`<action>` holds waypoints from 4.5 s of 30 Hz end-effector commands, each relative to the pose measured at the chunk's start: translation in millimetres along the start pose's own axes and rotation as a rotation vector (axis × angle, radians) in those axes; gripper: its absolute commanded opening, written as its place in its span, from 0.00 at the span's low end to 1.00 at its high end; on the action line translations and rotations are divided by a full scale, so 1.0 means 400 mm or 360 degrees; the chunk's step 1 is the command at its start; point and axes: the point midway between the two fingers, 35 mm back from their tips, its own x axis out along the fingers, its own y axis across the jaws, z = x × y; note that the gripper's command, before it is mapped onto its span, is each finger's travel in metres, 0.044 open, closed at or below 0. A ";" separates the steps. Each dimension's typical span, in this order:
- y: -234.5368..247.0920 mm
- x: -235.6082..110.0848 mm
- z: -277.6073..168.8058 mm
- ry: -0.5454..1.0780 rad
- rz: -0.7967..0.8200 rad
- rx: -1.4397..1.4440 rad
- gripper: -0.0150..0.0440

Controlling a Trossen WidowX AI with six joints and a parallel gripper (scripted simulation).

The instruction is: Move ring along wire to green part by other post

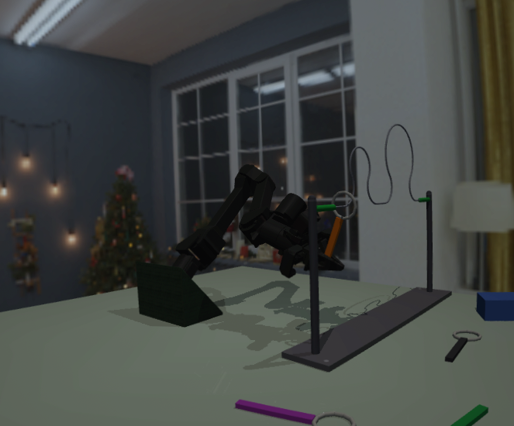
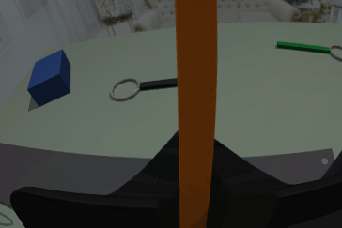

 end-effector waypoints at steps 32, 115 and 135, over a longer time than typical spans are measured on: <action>-0.123 -0.019 0.005 0.0023 -0.0075 -0.0134 0.00; -0.163 -0.126 -0.032 0.0024 -0.0078 -0.0134 0.53; -0.163 -0.133 -0.032 0.0024 -0.0078 -0.0134 0.53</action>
